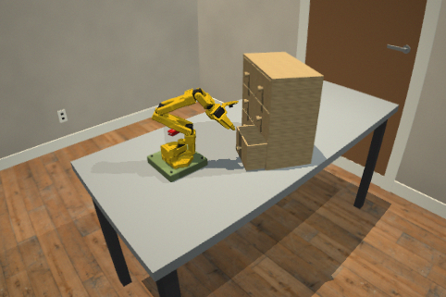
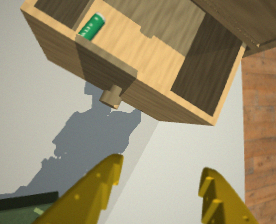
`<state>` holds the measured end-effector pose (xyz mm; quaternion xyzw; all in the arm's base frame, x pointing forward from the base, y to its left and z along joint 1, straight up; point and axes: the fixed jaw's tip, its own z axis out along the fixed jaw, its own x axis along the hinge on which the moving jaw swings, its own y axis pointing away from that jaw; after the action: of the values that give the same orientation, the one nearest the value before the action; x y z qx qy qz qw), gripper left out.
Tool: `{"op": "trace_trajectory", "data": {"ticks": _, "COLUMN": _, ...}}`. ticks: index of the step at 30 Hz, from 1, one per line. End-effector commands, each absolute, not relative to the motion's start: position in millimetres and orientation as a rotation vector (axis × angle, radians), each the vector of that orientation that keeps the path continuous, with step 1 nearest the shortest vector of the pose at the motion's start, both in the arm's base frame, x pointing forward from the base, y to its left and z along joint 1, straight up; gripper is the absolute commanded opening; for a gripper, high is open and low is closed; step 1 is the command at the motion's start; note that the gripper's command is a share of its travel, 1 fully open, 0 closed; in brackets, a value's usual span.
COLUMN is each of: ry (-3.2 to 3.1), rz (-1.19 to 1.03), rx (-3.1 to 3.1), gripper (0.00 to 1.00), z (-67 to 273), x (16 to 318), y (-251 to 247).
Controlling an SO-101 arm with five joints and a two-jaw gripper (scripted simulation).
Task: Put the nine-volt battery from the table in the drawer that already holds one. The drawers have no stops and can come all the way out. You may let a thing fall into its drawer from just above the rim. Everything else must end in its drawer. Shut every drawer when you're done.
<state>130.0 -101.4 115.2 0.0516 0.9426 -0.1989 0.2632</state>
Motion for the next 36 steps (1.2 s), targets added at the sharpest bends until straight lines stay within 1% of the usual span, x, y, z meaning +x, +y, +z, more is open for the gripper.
{"op": "trace_trajectory", "data": {"ticks": 1, "ry": 2.518, "rz": -0.536, "rx": 0.216, "gripper": 0.21, "z": 119.0, "x": 130.8, "y": -104.4}}
{"op": "trace_trajectory", "data": {"ticks": 24, "ry": 2.33, "rz": -0.333, "rx": 0.841, "gripper": 0.21, "z": 121.4, "x": 132.2, "y": -107.4}}
{"op": "trace_trajectory", "data": {"ticks": 36, "ry": 2.33, "rz": -0.333, "rx": 0.841, "gripper": 0.21, "z": 121.4, "x": 132.2, "y": -107.4}}
